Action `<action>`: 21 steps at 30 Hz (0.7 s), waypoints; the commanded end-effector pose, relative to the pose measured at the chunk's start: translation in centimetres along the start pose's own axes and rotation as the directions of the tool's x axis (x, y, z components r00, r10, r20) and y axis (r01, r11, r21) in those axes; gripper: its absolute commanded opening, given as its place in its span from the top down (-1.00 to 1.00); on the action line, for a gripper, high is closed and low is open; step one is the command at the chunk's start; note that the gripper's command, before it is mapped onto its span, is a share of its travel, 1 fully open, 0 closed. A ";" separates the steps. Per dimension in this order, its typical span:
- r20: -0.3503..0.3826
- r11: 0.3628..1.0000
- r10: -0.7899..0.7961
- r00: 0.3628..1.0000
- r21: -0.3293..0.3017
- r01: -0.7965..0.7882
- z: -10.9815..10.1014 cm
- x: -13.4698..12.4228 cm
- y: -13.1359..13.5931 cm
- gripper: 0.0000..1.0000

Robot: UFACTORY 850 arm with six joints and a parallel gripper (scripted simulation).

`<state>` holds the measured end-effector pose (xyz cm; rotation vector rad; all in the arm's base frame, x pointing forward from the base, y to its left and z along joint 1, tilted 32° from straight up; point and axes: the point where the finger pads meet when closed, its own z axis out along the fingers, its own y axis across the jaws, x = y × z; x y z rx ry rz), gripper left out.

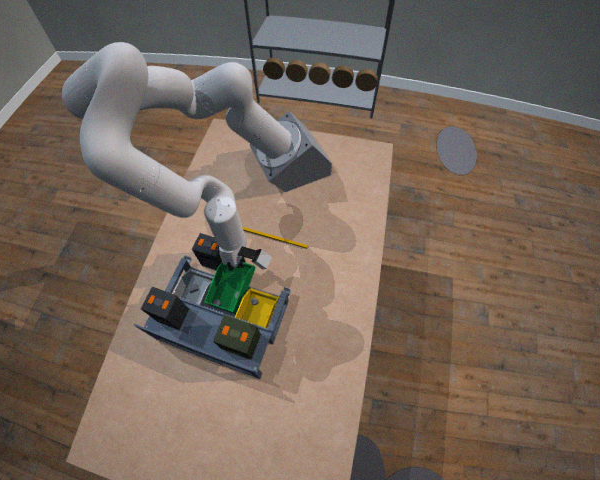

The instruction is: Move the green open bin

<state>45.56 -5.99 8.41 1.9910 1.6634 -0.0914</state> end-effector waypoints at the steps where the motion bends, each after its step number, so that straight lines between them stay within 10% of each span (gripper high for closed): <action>1: -0.001 1.000 0.000 1.000 -0.003 0.000 0.0 0.0 -1.6 1.00; 21: -0.001 1.000 0.000 1.000 -0.003 0.000 0.0 0.0 -4.6 1.00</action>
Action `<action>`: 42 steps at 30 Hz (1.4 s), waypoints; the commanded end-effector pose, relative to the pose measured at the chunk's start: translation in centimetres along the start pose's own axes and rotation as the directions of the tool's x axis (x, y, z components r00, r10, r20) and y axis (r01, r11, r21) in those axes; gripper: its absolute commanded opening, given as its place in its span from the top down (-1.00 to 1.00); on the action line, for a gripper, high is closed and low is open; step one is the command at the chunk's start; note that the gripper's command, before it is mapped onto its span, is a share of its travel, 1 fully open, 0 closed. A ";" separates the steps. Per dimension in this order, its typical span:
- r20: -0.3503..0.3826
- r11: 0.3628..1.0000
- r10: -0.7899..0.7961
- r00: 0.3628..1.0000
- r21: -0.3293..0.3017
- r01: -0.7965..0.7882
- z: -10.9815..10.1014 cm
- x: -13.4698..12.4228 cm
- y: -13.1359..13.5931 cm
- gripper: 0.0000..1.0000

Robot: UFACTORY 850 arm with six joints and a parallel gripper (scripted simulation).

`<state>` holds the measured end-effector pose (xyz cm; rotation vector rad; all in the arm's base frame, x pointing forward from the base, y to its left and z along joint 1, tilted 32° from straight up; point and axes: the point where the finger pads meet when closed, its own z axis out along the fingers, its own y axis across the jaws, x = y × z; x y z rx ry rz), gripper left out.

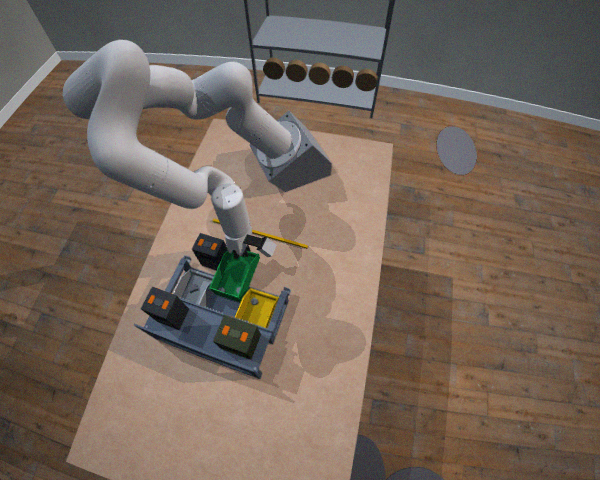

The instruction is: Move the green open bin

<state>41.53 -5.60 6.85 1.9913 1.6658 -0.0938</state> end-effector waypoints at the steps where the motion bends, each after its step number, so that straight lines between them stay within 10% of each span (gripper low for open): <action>1: -0.001 1.000 0.002 1.000 -0.005 -0.002 0.0 0.0 -0.2 1.00; 12: -0.001 1.000 0.002 1.000 -0.005 -0.002 0.0 0.0 -4.7 1.00; 42: -0.001 1.000 0.002 1.000 -0.005 -0.002 0.2 0.0 -4.5 1.00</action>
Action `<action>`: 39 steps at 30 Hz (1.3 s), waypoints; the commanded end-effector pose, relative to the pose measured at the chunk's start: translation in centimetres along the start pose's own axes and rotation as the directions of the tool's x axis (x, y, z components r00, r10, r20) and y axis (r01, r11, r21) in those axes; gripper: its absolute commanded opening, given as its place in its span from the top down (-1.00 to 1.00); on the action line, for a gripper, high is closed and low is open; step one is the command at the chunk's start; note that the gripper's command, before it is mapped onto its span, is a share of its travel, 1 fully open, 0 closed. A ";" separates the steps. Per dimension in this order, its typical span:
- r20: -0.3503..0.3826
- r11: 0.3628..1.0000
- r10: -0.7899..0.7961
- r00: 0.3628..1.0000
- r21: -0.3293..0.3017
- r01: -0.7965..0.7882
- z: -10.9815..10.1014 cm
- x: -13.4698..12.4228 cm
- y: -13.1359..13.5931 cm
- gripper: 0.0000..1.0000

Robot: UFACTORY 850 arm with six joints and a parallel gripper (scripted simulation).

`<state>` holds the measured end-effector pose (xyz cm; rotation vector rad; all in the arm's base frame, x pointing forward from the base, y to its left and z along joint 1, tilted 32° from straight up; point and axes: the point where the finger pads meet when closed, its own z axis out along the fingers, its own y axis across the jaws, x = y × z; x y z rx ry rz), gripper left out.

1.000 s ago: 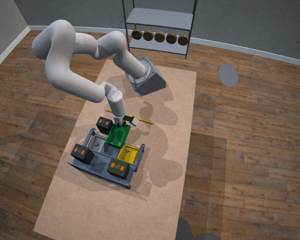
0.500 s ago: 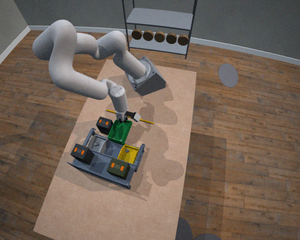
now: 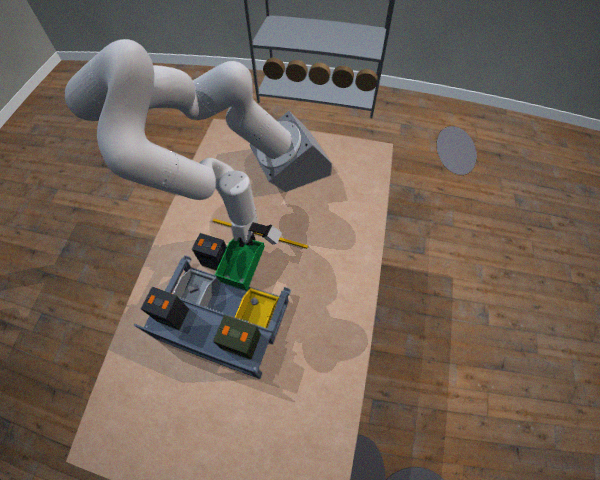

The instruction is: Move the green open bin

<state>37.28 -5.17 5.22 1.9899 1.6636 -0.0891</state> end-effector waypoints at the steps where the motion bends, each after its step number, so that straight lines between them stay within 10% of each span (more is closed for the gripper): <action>1: 0.000 1.000 0.000 1.000 -0.001 0.000 0.3 0.0 0.0 1.00; 39: 0.000 1.000 0.000 1.000 -0.001 0.000 2.4 0.0 0.0 1.00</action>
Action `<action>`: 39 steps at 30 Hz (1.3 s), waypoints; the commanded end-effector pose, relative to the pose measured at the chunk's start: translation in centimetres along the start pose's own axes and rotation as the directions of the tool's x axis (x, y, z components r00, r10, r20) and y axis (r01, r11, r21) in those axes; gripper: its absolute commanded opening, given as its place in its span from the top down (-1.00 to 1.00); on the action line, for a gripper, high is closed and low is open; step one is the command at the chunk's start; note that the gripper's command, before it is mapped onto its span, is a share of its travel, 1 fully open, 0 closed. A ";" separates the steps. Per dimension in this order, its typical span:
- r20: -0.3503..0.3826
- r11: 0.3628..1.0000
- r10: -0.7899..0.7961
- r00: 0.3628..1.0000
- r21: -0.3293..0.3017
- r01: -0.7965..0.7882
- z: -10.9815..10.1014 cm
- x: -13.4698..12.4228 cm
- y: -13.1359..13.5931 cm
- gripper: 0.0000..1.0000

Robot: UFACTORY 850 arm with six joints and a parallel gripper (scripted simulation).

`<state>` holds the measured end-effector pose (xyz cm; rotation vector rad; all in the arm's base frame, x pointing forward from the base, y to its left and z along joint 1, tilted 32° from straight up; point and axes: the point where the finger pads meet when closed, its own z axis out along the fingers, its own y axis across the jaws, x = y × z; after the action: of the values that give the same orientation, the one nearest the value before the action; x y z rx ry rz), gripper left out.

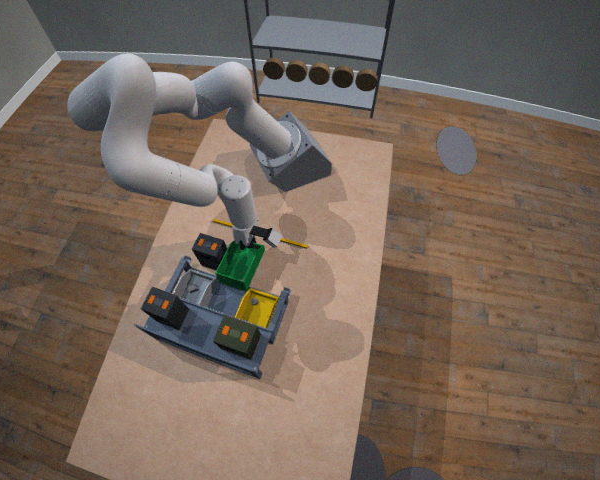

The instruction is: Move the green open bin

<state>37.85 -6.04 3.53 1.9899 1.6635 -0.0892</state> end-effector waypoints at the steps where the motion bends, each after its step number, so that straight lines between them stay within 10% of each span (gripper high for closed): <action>1: 0.000 1.000 0.000 1.000 -0.001 0.000 0.4 0.0 0.0 1.00; 28: 0.000 1.000 0.000 1.000 -0.001 0.000 1.2 0.0 0.0 1.00; 29: 0.000 1.000 0.000 1.000 -0.001 0.000 1.2 0.0 0.0 -1.00; 39: 0.000 1.000 0.000 1.000 -0.001 0.000 1.2 0.0 0.0 -1.00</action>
<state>38.19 -6.56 2.53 1.9897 1.6635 -0.0889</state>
